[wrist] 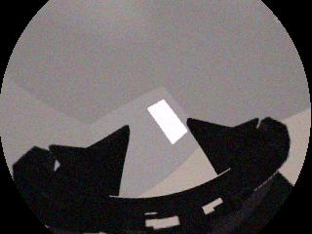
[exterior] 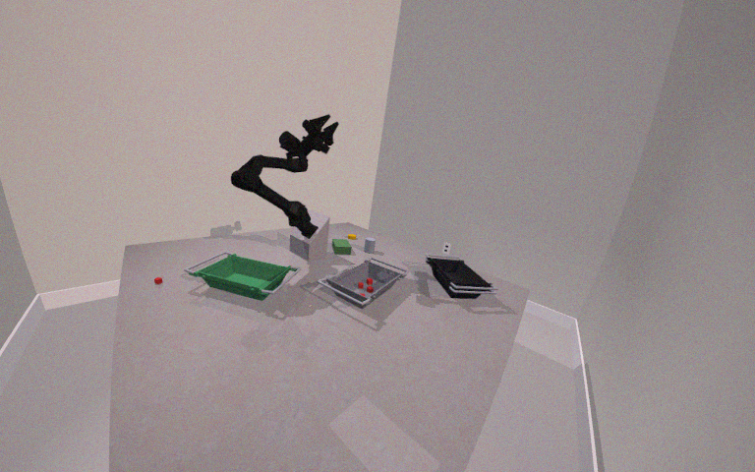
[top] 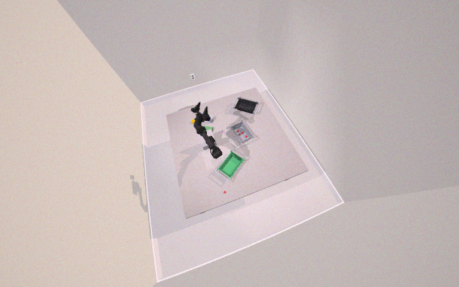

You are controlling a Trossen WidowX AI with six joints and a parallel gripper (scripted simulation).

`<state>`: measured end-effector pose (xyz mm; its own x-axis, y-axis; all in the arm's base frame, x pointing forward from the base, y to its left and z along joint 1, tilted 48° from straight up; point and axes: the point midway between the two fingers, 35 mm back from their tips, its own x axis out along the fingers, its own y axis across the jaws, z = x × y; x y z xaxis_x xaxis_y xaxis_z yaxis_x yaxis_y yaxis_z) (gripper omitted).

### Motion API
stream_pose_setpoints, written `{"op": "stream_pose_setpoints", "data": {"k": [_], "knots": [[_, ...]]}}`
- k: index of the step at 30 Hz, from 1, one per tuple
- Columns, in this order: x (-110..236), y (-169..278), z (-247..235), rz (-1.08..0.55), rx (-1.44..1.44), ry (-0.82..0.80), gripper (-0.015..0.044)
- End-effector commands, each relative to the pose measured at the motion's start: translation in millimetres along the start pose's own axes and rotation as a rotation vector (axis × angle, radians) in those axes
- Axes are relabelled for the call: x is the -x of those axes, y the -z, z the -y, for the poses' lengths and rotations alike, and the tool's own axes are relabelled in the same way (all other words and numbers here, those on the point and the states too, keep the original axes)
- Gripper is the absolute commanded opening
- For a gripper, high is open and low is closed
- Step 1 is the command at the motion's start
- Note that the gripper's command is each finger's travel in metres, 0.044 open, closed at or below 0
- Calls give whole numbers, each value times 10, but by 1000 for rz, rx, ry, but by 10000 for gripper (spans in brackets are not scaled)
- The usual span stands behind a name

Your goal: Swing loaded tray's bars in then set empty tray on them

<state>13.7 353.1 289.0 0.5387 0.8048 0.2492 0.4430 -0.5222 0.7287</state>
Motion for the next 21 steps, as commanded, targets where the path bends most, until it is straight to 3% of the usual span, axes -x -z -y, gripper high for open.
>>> {"op": "stream_pose_setpoints", "data": {"k": [1, 8, 12, 21], "knots": [[0, 0, 0, 0, 0, 0, 374], [-18, -13, 13, 6, 14, 3, 190], [-358, -329, 239, 129, 283, 69, 85], [-998, -1545, 564, 454, 884, 356, 82]]}}
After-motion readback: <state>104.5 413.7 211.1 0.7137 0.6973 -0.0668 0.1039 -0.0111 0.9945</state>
